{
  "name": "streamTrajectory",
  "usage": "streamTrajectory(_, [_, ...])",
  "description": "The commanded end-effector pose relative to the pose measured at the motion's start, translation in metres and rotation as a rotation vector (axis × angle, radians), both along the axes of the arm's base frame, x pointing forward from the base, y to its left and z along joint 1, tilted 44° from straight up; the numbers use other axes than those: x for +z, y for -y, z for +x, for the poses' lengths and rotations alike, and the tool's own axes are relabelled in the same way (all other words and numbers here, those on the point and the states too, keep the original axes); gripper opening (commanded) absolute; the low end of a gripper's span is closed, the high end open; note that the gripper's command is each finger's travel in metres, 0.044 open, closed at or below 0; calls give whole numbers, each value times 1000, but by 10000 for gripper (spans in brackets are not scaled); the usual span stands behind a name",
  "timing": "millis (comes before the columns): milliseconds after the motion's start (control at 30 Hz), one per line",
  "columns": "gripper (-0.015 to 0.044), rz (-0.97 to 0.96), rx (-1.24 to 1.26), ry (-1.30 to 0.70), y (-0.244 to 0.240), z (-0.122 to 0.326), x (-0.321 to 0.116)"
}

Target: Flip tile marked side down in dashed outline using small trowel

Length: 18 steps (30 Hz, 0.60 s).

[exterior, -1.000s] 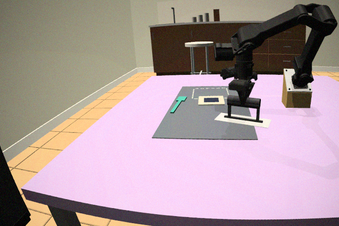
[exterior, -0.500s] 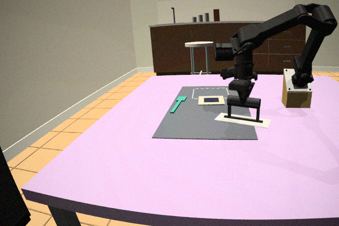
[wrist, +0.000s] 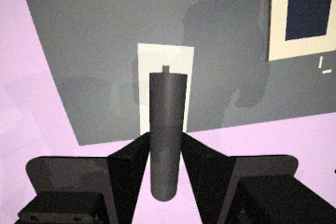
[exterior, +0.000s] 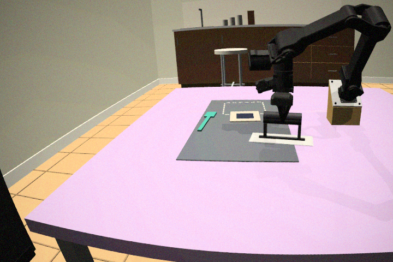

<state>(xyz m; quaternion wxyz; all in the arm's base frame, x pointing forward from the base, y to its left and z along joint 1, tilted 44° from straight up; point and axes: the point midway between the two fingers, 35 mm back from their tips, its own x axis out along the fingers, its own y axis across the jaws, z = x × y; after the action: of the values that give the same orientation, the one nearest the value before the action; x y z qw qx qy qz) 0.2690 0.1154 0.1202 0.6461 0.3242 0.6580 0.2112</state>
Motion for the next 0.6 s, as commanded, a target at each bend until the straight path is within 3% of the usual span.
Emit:
streamTrajectory(0, [130,-5,80,79,0,0,0])
streamTrajectory(567, [130,-28,441,433,0,0,0])
